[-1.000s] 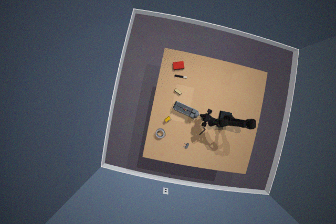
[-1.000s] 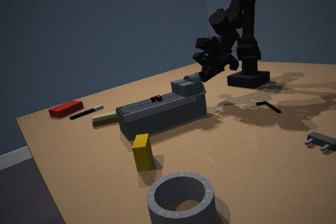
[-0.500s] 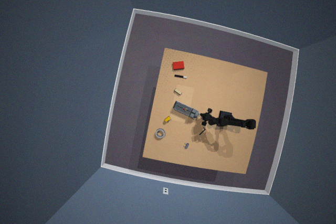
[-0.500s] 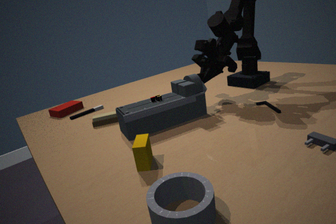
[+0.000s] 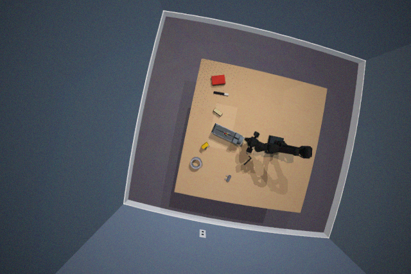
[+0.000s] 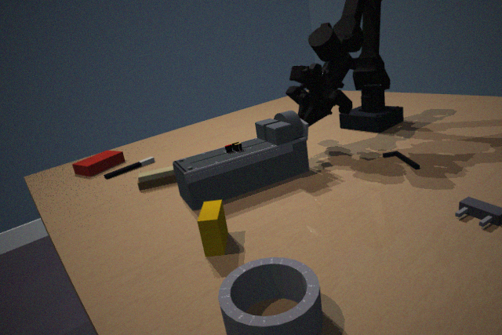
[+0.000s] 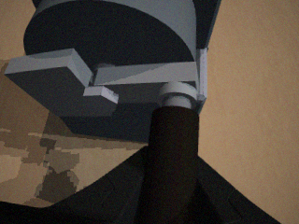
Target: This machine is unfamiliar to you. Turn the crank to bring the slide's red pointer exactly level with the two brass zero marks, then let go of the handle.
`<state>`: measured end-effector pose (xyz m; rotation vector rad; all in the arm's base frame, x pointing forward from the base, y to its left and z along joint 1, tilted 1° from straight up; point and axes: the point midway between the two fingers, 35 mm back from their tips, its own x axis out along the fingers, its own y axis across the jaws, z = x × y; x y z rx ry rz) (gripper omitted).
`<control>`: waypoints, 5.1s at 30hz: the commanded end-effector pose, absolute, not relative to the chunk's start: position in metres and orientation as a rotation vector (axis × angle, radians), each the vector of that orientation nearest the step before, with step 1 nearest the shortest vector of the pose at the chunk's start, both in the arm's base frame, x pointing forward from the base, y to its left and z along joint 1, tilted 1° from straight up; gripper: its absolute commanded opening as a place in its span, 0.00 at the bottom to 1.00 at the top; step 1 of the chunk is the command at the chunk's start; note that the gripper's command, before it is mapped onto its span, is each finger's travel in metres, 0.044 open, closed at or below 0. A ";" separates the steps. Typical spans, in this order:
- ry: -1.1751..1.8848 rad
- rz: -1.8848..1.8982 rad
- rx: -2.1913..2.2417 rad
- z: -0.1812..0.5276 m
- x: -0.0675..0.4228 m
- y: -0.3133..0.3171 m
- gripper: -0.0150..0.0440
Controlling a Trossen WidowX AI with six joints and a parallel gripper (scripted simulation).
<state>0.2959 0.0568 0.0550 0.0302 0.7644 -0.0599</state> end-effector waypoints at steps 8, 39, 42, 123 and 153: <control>0.776 -0.065 0.027 0.036 0.296 0.056 0.25; 0.777 -0.064 0.030 0.015 0.299 0.089 0.25; 0.777 -0.064 0.031 0.016 0.299 0.091 0.25; 0.777 -0.063 0.033 0.041 0.300 0.117 0.25; 0.776 -0.063 0.033 0.073 0.299 0.107 0.25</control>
